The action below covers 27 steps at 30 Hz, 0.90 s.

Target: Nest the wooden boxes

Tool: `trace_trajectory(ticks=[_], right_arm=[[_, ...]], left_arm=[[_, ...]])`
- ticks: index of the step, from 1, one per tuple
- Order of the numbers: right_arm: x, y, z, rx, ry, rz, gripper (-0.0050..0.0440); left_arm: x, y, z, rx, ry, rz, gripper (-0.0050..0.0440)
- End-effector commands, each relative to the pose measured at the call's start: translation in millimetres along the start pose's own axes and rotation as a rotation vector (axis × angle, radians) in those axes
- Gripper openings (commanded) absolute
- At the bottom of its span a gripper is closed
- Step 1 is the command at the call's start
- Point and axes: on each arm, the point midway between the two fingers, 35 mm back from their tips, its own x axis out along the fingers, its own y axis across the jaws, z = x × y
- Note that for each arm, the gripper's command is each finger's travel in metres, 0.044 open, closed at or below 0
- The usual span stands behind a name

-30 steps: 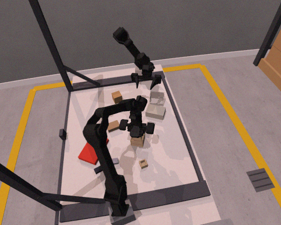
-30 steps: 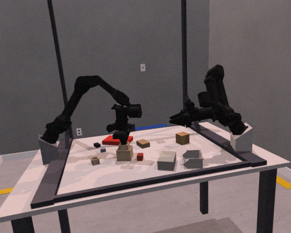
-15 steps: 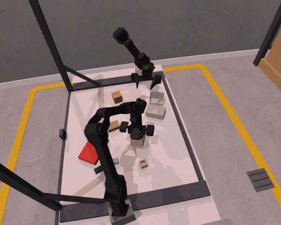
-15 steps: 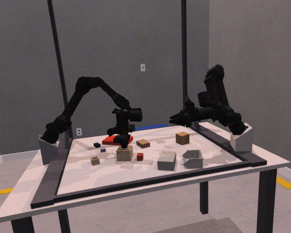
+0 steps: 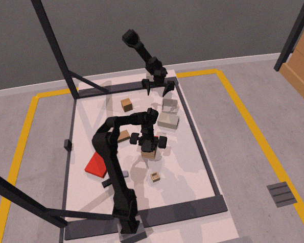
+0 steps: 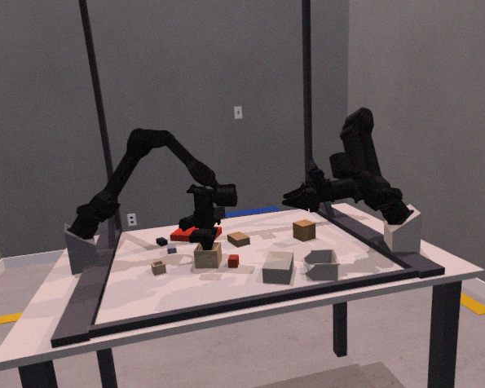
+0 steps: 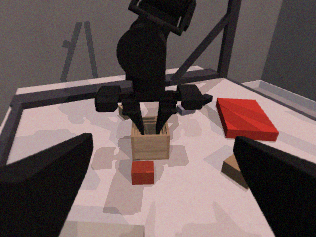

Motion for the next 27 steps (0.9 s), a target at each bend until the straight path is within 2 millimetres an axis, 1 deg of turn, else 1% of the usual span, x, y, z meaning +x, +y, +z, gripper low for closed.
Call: trace_trajectory(ticks=[1, 3, 6, 19, 22, 27], right_arm=[[-4.4, -1.9, -1.5, -0.006, 0.017, 0.004, 0.0193], [-6.6, -2.5, -4.5, -0.011, 0.025, 0.004, 0.0193], [-5.4, -2.7, -1.6, -0.008, 0.020, 0.004, 0.0193], [-5.3, -2.9, -3.0, -0.008, 0.022, 0.005, 0.0193], [-6.1, -2.7, -3.6, -0.009, 0.023, 0.003, 0.0121], [-6.4, -2.7, -3.9, -0.010, 0.023, 0.002, 0.0087]], left_arm=[[0.0, 0.0, -0.2, -0.005, 0.000, -0.001, 0.0400], [0.0, 0.0, -0.2, -0.005, 0.000, -0.001, 0.0400], [0.0, 0.0, -0.2, -0.005, 0.000, -0.001, 0.0400], [0.0, 0.0, -0.2, -0.005, 0.000, -0.001, 0.0400], [0.0, 0.0, -0.2, -0.005, 0.000, -0.001, 0.0400], [0.0, 0.0, -0.2, -0.005, 0.000, -0.001, 0.0400]])
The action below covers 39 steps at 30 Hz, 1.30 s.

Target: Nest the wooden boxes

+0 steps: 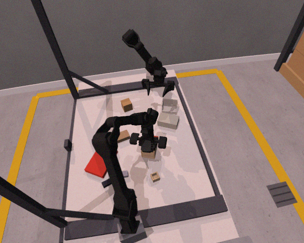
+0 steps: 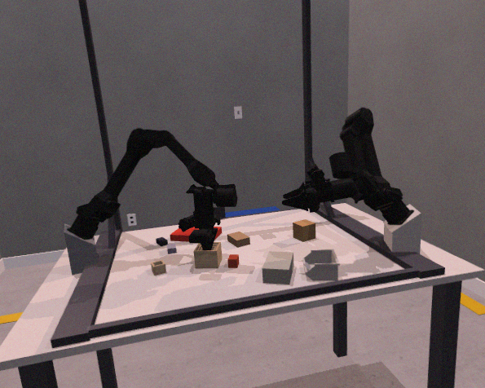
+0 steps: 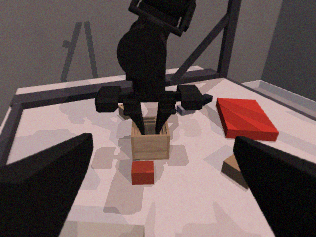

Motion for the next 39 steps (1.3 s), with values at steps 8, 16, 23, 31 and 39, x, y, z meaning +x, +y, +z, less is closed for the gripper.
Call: trace_trajectory(ticks=[8, 16, 23, 31, 39], right_arm=[[-7.4, -2.5, -4.5, -0.010, 0.024, 0.003, 0.0047], [-7.4, -2.5, -4.5, -0.010, 0.024, 0.003, 0.0000], [-8.3, -2.4, -5.1, -0.022, 0.025, 0.003, 0.0000], [-26.8, -2.0, -9.8, -0.446, 0.042, 0.013, -0.0003], [-35.6, -0.5, -10.0, -0.795, 0.039, 0.021, -0.0005]], left_arm=[[0.0, 0.0, -0.2, -0.005, 0.000, -0.001, 0.0400], [0.0, 0.0, -0.2, -0.005, 0.000, -0.001, 0.0400], [0.0, 0.0, -0.2, -0.005, 0.000, -0.001, 0.0400], [0.0, 0.0, -0.2, -0.005, 0.000, -0.001, 0.0400], [0.0, 0.0, -0.2, -0.005, 0.000, -0.001, 0.0400]])
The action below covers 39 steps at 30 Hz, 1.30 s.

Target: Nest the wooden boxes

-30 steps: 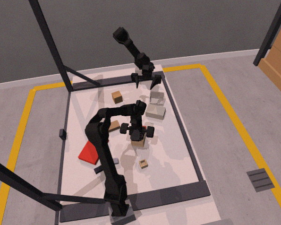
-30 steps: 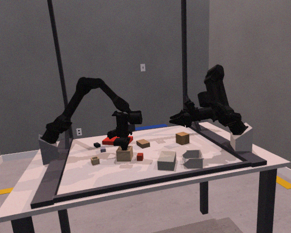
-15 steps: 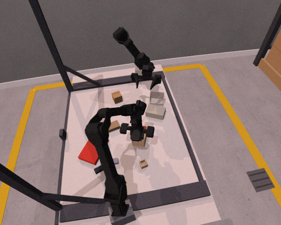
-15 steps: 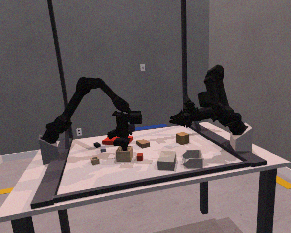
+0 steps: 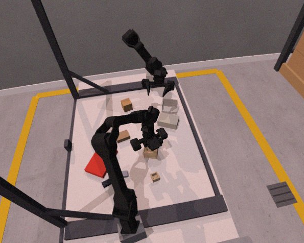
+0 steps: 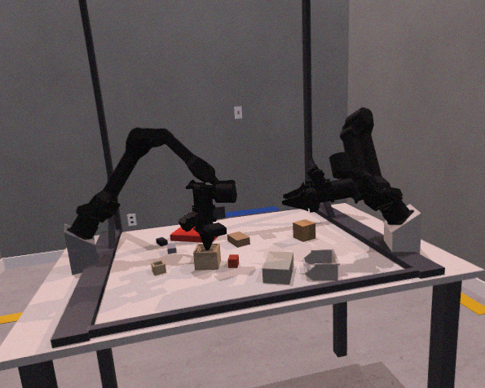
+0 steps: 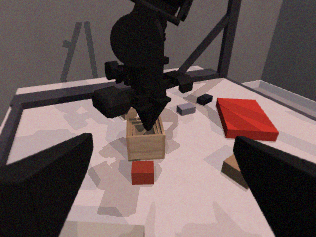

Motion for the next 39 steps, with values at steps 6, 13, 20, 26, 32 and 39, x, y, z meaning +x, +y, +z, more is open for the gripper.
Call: trace_trajectory(ticks=[6, 13, 20, 26, 32, 39], right_arm=[[-25.7, 3.8, -8.5, -0.455, 0.025, 0.023, -0.0050], [-36.4, 4.4, -8.5, -0.795, 0.022, 0.032, -0.0050], [-46.2, 4.4, -8.5, -1.097, 0.018, 0.041, -0.0050], [-51.9, 5.3, -6.8, -1.382, 0.011, 0.038, -0.0050], [-57.9, 5.1, -6.6, -1.576, 0.008, 0.042, -0.0050], [-68.2, 4.9, -5.3, -1.968, -0.001, 0.045, -0.0050]], left_arm=[[0.0, 0.0, -0.2, -0.005, 0.000, -0.001, 0.0400], [0.0, 0.0, -0.2, -0.005, 0.000, -0.001, 0.0400], [0.0, 0.0, -0.2, -0.005, 0.000, -0.001, 0.0400], [0.0, 0.0, -0.2, -0.005, 0.000, -0.001, 0.0400], [0.0, 0.0, -0.2, -0.005, 0.000, -0.001, 0.0400], [0.0, 0.0, -0.2, -0.005, 0.000, -0.001, 0.0400]])
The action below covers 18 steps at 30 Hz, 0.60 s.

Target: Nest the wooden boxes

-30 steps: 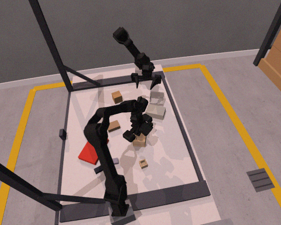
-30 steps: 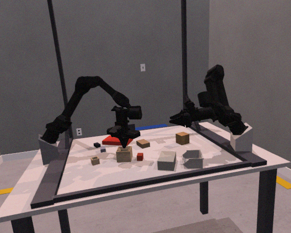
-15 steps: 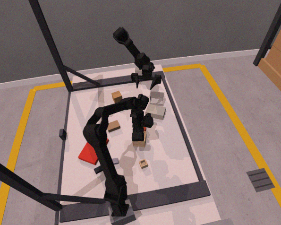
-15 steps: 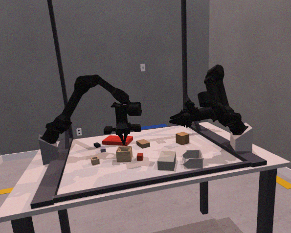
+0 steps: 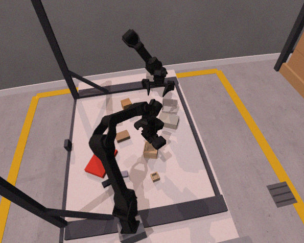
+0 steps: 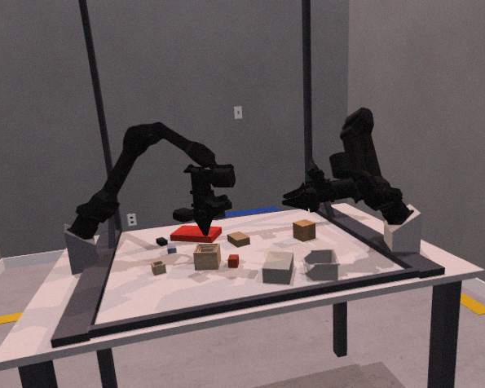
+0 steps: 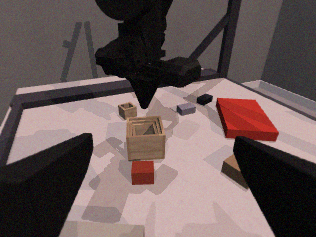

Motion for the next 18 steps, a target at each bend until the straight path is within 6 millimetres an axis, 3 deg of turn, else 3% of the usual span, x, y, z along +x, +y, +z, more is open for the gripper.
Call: trace_trajectory(ticks=[1, 8, 13, 18], right_arm=[[-19.4, 7.5, 2.6, -0.214, -0.027, 0.022, -0.0050], [-28.6, 7.0, 1.7, -0.552, -0.033, 0.018, -0.0050], [-29.8, 6.0, 1.9, -0.681, -0.030, 0.015, -0.0050], [-30.4, 6.1, 1.8, -0.694, -0.031, 0.015, -0.0050]], left_arm=[[0.0, 0.0, -0.2, -0.005, 0.000, -0.001, 0.0400], [0.0, 0.0, -0.2, -0.005, 0.000, -0.001, 0.0400], [0.0, 0.0, -0.2, -0.005, 0.000, -0.001, 0.0400], [0.0, 0.0, -0.2, -0.005, 0.000, -0.001, 0.0400]])
